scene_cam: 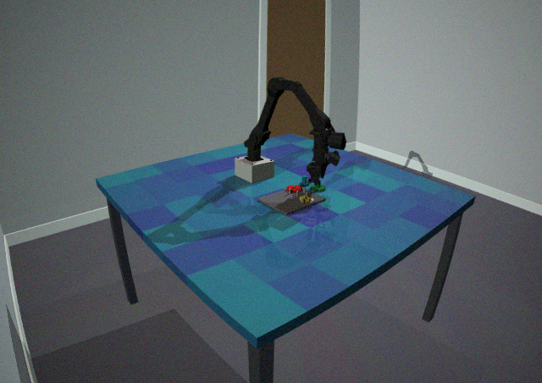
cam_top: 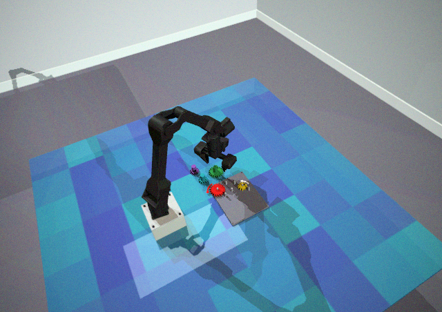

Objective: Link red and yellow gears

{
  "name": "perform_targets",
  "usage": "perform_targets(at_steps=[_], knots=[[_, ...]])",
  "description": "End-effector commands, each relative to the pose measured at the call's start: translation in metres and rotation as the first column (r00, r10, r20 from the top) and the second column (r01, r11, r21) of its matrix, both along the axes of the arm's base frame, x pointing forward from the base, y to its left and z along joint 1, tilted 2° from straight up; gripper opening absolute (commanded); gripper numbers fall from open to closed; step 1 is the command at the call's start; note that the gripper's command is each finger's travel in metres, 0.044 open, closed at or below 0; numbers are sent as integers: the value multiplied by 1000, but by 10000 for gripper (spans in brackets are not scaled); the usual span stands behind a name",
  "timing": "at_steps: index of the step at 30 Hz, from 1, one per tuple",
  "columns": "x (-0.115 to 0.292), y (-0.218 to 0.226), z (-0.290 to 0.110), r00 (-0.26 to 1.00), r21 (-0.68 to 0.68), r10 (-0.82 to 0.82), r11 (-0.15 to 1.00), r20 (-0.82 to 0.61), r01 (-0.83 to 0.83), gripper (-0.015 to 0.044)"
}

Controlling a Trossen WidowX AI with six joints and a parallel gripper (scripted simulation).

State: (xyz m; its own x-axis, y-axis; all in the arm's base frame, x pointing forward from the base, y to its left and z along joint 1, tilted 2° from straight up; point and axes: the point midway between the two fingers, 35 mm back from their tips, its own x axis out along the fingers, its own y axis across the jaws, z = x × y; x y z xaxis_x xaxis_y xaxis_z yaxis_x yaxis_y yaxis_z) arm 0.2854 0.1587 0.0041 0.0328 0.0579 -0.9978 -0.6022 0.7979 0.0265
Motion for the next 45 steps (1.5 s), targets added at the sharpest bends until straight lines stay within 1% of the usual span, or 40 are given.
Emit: perform_targets(at_steps=[1,9,22,30,32,45], knots=[[-4,-1,-7,1000,-4,-3,1000,-15,3,440],[-4,-1,-7,1000,-4,-3,1000,-15,3,440],[-4,-1,-7,1000,-4,-3,1000,-15,3,99],[-4,-1,-7,1000,-4,-3,1000,-15,3,45],[-4,-1,-7,1000,-4,-3,1000,-15,3,0],[4,0,24,1000,-4,-3,1000,-14,3,0]])
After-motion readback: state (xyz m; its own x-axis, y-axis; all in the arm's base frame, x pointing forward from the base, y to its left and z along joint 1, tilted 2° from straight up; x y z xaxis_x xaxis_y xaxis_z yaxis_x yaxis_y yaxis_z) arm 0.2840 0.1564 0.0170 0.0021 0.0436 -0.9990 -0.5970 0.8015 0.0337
